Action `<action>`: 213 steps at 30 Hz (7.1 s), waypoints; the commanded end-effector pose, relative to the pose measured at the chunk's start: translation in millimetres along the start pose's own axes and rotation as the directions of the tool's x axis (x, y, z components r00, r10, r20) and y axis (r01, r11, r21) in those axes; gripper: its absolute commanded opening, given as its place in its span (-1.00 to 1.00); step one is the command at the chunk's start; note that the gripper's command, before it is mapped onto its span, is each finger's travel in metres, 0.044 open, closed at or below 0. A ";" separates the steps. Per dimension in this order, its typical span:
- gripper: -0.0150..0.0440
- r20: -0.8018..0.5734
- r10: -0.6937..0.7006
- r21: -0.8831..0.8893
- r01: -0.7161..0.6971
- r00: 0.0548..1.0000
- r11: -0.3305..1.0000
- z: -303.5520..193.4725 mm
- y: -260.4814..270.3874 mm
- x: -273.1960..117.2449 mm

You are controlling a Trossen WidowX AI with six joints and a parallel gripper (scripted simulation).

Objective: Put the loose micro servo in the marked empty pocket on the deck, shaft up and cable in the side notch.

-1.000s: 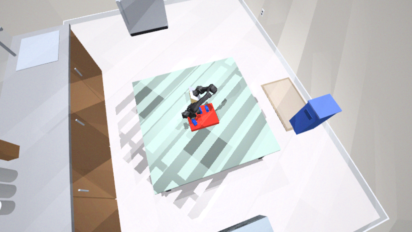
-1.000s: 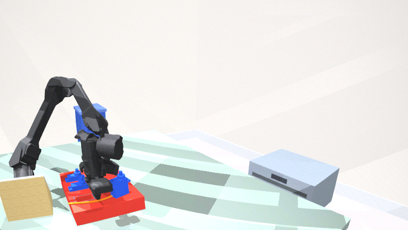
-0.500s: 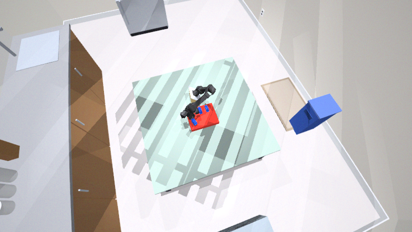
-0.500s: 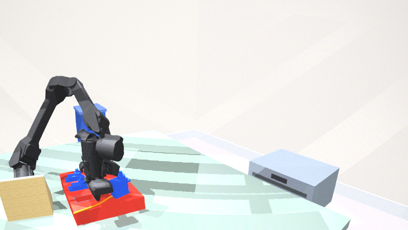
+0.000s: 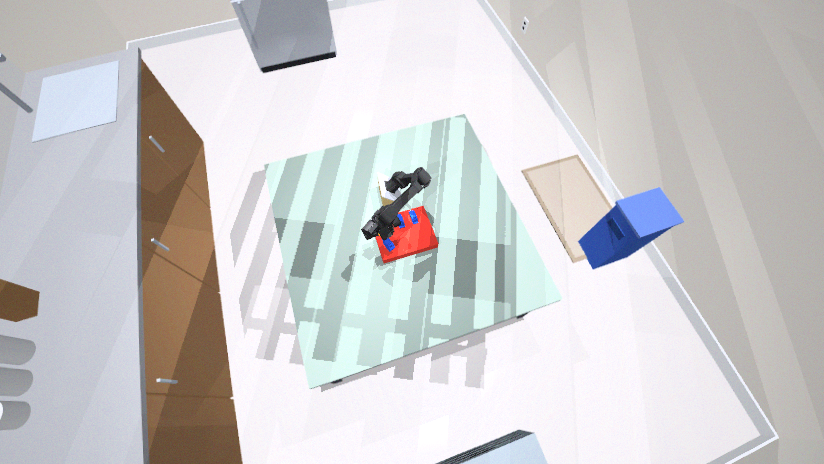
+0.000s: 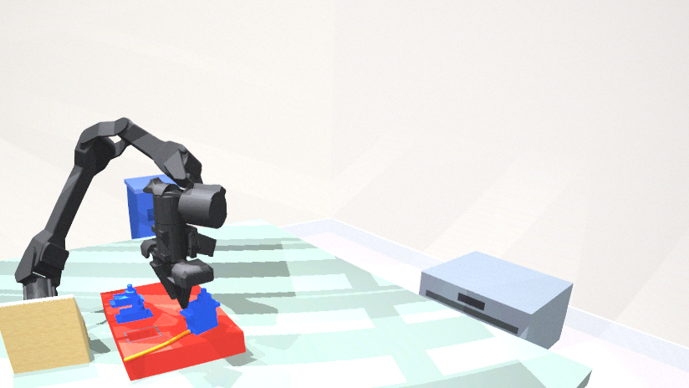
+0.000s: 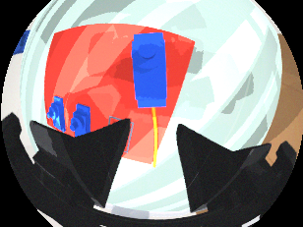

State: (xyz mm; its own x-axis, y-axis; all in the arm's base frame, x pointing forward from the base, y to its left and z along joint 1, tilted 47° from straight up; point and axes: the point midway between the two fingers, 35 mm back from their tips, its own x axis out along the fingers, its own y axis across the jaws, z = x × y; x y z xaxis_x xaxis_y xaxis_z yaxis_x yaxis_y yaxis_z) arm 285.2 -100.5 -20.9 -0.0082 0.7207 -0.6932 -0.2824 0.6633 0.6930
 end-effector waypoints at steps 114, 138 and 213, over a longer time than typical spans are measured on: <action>-0.49 0.006 -0.002 0.064 0.002 1.000 0.998 -21.2 46.5 -5.1; -0.49 0.004 -0.002 0.162 0.001 1.000 0.987 -83.4 55.9 0.6; -0.49 0.005 0.000 0.161 -0.001 1.000 0.987 -82.1 56.4 62.0</action>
State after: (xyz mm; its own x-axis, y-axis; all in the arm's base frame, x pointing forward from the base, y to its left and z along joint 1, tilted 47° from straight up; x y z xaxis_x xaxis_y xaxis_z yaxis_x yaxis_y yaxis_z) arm 189.2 -36.8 -39.7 -0.0094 0.7198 -0.6941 -0.1289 0.6875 0.7147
